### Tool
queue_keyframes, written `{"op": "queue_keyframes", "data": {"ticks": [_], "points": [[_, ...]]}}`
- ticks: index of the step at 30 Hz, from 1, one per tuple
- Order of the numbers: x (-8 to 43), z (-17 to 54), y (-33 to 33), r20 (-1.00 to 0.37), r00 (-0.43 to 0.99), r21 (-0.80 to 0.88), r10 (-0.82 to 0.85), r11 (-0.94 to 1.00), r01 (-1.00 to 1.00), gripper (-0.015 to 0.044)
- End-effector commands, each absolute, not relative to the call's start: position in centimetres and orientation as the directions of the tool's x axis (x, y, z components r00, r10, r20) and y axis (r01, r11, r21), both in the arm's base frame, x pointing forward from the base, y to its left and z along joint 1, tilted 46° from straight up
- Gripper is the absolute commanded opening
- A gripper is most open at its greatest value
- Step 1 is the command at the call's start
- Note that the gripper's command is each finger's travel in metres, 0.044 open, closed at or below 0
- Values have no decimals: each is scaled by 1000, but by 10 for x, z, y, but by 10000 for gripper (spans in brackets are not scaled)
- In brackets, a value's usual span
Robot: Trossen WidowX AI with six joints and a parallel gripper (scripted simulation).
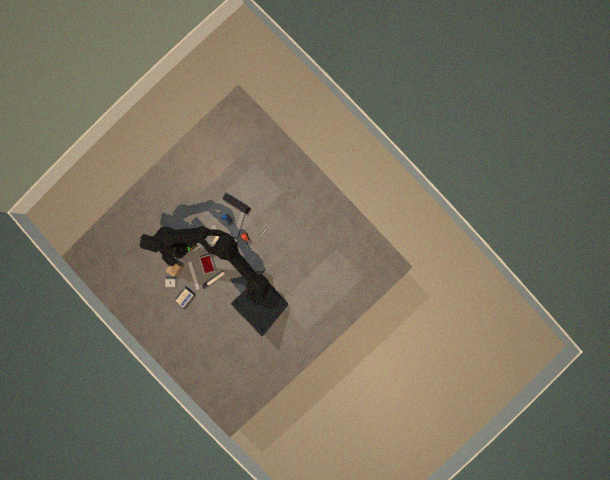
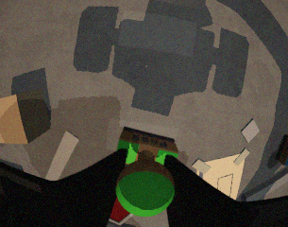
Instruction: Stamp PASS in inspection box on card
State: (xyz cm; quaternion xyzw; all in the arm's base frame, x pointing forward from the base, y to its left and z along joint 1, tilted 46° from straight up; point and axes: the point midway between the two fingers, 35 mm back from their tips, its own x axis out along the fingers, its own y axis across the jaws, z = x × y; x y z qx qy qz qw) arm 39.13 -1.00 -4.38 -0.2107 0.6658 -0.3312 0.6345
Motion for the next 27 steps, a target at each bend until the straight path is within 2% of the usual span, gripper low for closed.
{"op": "queue_keyframes", "data": {"ticks": [1,27], "points": [[392,-42,-7,-709,-105,-705,-698,694,145,0],[392,-33,2,-709,-105,-705,-697,694,145,0]]}}
